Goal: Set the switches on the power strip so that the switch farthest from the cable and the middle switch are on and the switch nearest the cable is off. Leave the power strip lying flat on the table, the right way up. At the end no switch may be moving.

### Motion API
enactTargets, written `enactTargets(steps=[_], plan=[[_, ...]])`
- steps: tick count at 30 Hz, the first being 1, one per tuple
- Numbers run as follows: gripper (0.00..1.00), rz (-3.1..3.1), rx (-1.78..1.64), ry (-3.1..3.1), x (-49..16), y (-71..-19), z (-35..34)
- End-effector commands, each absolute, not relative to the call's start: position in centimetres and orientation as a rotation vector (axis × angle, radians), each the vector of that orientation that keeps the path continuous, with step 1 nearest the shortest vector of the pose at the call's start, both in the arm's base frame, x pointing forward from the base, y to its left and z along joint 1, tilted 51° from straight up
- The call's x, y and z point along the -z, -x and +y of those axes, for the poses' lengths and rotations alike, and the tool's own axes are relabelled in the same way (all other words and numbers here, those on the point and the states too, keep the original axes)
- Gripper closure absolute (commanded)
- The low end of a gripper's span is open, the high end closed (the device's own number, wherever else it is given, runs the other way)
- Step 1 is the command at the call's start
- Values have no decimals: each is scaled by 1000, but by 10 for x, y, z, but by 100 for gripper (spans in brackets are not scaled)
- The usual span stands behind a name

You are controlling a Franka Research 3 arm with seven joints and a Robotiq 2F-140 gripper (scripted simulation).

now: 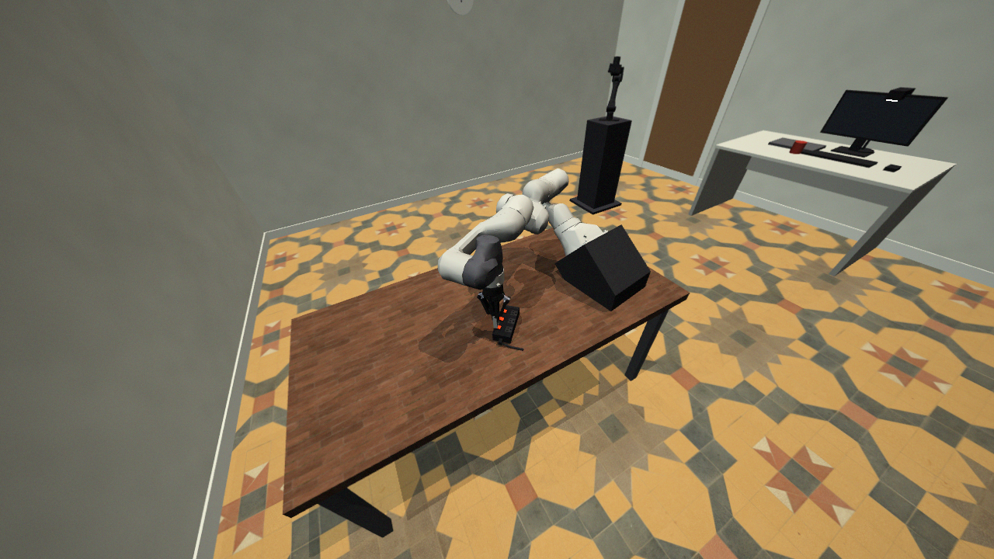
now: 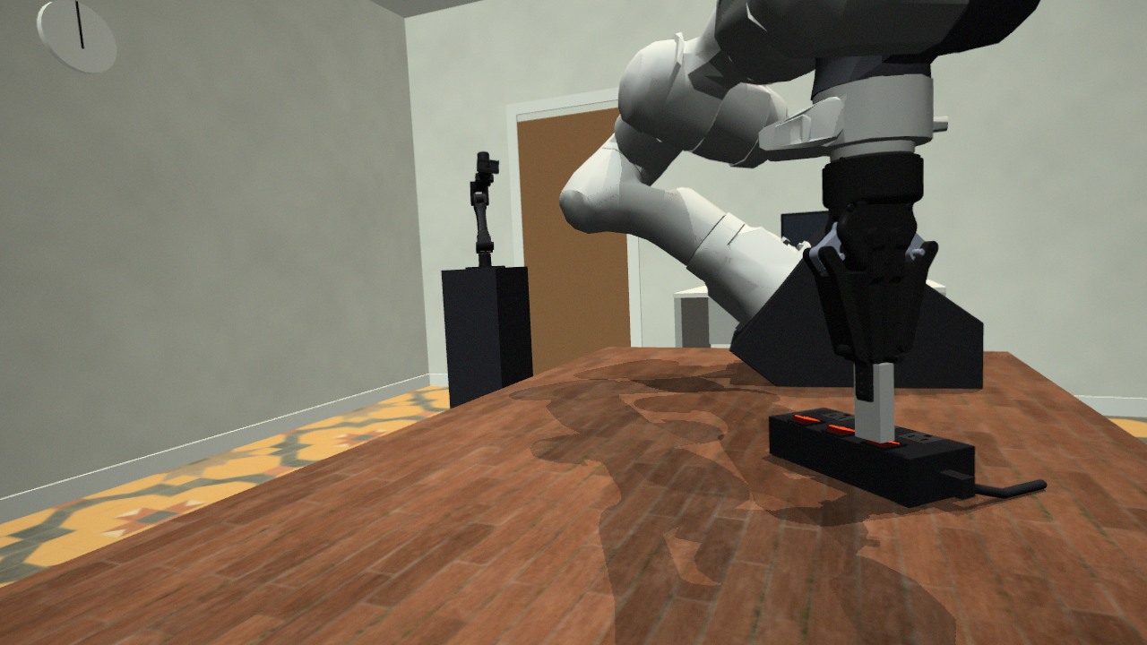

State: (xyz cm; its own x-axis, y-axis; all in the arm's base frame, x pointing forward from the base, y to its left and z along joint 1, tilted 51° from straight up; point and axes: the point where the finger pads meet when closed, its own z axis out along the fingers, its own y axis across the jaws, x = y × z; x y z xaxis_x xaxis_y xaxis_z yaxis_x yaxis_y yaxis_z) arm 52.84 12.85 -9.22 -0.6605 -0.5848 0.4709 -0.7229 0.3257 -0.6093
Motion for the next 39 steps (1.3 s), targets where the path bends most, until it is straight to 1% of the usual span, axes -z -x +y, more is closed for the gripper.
enactTargets(steps=[1, 29, 39], plan=[[100, -2409, -1253, -1199, 95, -530, 129], [100, -2409, -1253, -1199, 97, -530, 126], [100, -2409, -1253, -1199, 89, -528, 136]])
